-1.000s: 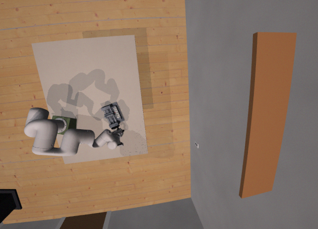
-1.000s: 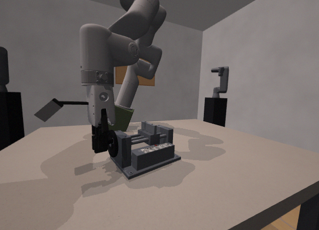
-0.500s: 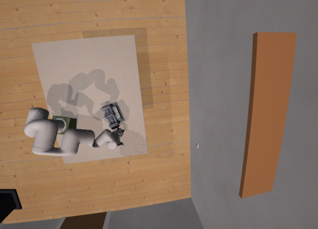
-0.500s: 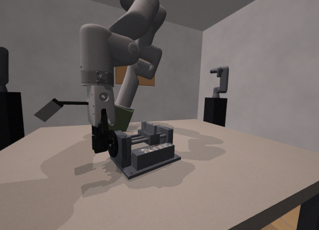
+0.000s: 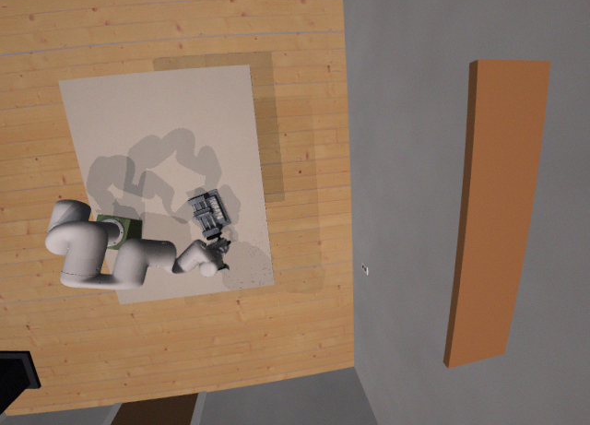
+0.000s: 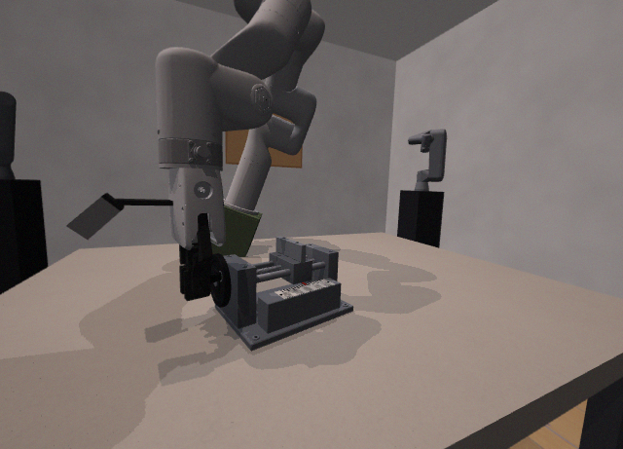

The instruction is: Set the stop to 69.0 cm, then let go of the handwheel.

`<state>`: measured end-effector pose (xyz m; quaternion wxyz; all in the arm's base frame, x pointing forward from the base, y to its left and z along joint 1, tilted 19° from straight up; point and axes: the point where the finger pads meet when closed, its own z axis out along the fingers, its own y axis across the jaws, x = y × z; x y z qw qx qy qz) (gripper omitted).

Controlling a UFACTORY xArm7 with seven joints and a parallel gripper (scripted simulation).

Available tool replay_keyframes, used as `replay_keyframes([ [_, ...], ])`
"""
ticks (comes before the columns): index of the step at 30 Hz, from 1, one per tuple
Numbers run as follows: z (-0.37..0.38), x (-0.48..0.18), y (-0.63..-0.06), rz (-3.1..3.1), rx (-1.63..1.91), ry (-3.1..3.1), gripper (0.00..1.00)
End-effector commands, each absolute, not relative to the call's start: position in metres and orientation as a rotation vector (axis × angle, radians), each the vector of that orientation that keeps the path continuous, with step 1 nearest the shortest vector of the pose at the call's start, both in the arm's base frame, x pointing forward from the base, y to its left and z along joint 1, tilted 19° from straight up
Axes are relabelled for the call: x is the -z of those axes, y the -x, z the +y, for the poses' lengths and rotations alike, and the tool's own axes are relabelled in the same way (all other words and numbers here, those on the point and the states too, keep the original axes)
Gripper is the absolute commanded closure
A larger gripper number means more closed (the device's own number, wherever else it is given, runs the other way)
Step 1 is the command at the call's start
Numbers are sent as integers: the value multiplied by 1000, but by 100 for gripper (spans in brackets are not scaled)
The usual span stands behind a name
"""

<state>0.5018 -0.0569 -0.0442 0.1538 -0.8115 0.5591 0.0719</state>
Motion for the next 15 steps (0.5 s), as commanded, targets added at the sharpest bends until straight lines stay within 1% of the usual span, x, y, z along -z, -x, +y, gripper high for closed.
replay_keyframes([
  [1,-58,44,-502,1605,-204,2326,94],
  [15,-56,47,-505,1605,-204,2326,94],
])
